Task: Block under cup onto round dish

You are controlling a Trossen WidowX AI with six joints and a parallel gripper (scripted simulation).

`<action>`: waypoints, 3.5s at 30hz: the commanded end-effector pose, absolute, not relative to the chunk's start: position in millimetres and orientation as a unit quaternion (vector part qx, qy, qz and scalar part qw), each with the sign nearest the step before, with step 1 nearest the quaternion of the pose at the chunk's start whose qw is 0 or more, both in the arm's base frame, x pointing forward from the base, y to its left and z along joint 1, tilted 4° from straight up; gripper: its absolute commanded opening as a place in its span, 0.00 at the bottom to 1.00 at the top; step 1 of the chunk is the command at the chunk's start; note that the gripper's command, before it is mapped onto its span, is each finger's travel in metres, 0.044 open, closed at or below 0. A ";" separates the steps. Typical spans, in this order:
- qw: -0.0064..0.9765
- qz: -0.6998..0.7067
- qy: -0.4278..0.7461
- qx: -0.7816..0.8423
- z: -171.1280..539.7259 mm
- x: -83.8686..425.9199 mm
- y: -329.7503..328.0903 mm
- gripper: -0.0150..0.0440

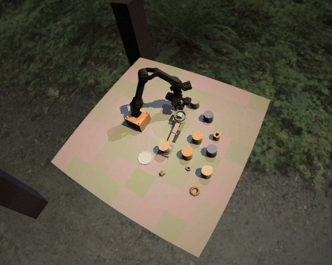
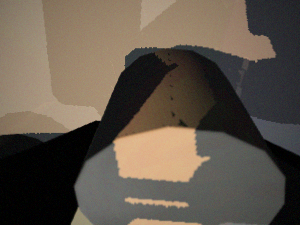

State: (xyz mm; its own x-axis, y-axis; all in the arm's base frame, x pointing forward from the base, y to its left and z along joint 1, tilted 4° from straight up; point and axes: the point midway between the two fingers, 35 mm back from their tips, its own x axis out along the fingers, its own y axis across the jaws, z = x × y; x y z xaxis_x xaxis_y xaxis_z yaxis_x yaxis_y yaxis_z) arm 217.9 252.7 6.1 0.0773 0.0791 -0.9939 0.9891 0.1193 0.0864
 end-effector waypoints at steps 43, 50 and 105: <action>0.544 -0.425 0.526 0.496 107.5 290.6 132.9 0.69; 0.544 -0.425 0.526 0.496 92.6 291.8 133.7 0.69; 0.544 -0.425 0.526 0.496 123.7 292.4 133.3 0.25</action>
